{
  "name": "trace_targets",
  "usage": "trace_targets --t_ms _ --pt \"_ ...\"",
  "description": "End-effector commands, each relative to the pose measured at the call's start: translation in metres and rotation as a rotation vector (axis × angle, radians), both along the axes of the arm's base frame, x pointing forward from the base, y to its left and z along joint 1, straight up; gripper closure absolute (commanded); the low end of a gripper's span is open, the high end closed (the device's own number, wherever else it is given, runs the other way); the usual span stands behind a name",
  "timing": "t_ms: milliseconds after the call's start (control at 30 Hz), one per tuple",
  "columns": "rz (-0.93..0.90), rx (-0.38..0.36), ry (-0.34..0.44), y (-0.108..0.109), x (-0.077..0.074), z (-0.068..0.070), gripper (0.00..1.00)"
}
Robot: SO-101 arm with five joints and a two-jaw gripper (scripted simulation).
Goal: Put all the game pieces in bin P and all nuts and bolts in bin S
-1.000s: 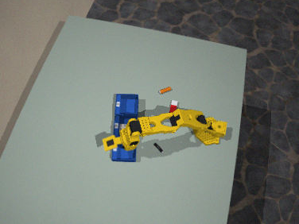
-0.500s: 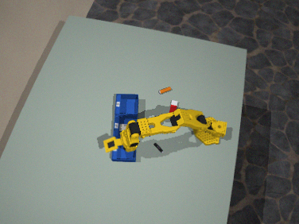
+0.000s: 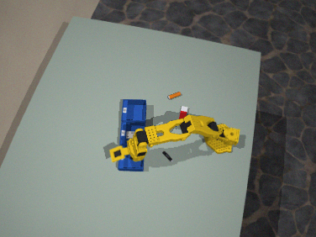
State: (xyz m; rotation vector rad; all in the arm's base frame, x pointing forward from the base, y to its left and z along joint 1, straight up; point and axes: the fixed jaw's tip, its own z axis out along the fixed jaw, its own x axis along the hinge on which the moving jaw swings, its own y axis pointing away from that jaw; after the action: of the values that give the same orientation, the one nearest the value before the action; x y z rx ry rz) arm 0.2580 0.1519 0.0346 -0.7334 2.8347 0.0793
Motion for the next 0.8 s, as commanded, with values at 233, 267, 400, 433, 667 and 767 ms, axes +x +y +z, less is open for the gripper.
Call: trace_targets --t_ms 233,267,400,433,667,767 --pt "0.016 0.041 -0.076 0.0060 0.0057 0.0118 1.00" --pt "0.016 0.041 -0.076 0.0060 0.0058 0.0115 1.00" --pt "0.016 0.041 -0.076 0.0060 0.0058 0.0112 1.00" --pt "0.016 0.041 -0.076 0.0060 0.0058 0.0112 1.00" --pt "0.016 0.057 -0.104 0.0058 0.0055 0.0171 1.00" --pt "0.016 0.057 -0.104 0.0058 0.0055 0.0171 1.00"
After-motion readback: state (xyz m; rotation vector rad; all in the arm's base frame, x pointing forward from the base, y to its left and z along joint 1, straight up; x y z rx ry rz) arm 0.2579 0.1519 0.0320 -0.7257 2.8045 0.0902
